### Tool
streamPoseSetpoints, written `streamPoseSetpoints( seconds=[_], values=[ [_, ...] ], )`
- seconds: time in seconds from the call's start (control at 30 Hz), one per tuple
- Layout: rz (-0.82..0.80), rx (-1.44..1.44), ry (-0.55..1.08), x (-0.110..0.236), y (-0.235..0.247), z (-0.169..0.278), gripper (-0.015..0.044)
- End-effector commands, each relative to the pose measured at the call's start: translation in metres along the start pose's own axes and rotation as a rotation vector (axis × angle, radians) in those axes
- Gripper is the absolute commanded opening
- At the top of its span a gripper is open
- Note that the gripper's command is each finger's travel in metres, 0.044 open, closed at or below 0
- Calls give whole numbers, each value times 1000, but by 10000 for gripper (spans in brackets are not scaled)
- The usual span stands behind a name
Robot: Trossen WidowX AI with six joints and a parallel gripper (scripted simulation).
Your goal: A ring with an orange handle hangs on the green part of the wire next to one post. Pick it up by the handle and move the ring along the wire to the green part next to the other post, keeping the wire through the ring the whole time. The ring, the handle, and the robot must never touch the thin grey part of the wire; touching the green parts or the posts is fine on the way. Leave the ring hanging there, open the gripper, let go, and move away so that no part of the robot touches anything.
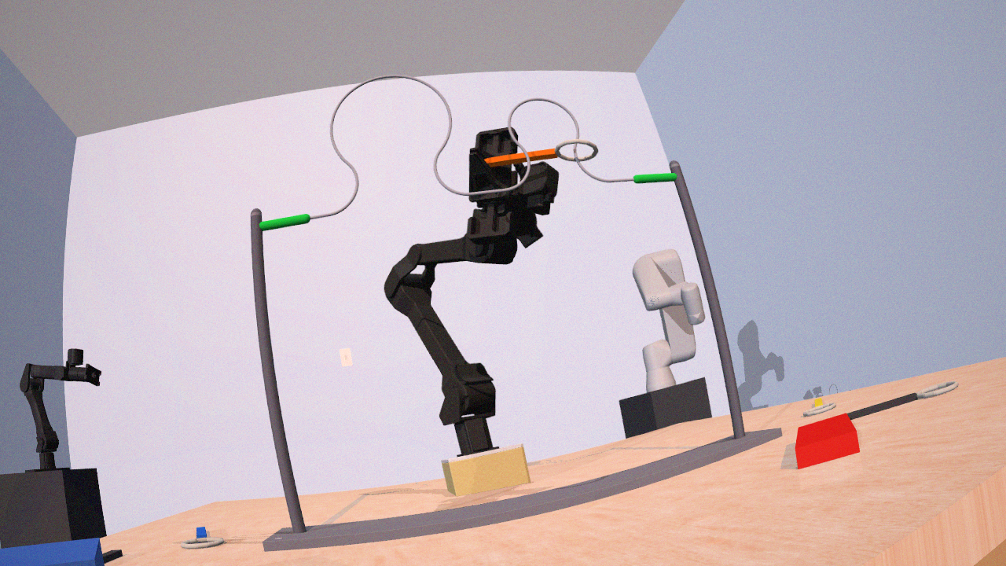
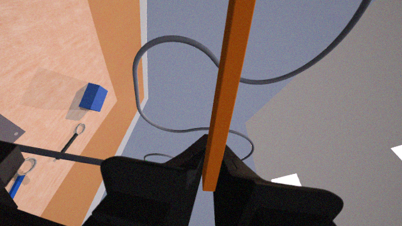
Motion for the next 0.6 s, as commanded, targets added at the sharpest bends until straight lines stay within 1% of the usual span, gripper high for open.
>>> streamPoseSetpoints(
  seconds=[0.0, 0.57],
  values=[
    [-40, -75, 17, 2, 10, 1, -150],
    [-226, -409, 68, 15, 52, -12, -150]
  ],
)
Point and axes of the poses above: the point midway between the two fingers, 35 mm back from their tips, its own x axis back along the fingers, its own y axis across the jaws, z = x × y, the point moved 8 cm from there along x, back along the fingers, and after that the axes turned 2 degrees about -x, right-handed, at the moved point
